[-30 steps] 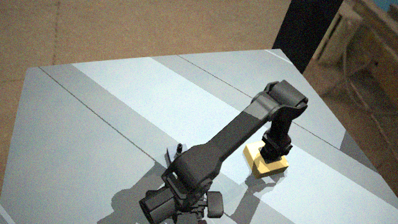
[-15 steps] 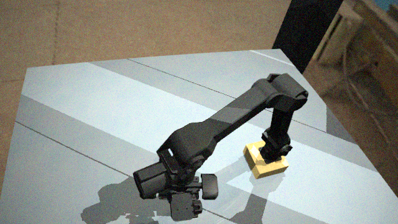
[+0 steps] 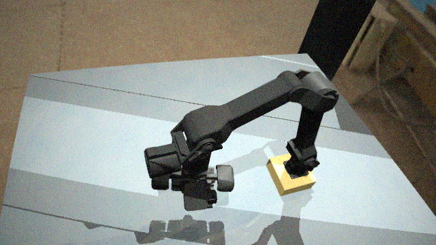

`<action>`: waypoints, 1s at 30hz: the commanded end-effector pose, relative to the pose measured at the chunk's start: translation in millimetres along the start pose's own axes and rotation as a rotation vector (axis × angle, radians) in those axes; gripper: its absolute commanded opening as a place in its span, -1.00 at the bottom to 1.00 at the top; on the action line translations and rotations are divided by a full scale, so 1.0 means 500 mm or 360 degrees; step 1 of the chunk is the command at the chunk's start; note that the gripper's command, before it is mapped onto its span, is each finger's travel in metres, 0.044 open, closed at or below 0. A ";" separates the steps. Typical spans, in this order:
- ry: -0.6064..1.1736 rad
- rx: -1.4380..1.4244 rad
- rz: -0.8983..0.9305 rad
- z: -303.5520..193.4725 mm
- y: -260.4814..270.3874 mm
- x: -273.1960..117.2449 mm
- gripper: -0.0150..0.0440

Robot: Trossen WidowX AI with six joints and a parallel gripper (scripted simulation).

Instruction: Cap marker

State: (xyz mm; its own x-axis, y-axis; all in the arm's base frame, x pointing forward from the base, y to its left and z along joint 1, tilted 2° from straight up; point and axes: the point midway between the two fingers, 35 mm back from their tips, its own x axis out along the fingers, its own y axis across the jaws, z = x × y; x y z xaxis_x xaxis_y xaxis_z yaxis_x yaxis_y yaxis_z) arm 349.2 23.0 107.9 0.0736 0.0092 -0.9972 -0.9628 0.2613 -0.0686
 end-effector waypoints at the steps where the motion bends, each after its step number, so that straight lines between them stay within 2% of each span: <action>1: -0.0002 -0.0005 0.0013 -0.027 0.003 -0.004 -0.49; 30: 0.0010 -0.0006 0.0013 -0.226 0.034 -0.053 -0.49</action>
State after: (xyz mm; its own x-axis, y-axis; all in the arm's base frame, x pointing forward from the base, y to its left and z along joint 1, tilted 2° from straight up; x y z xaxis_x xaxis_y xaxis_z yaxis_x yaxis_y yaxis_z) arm 305.7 -79.3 130.3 0.0696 -0.0014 -0.9976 -0.9624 0.2633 -0.0675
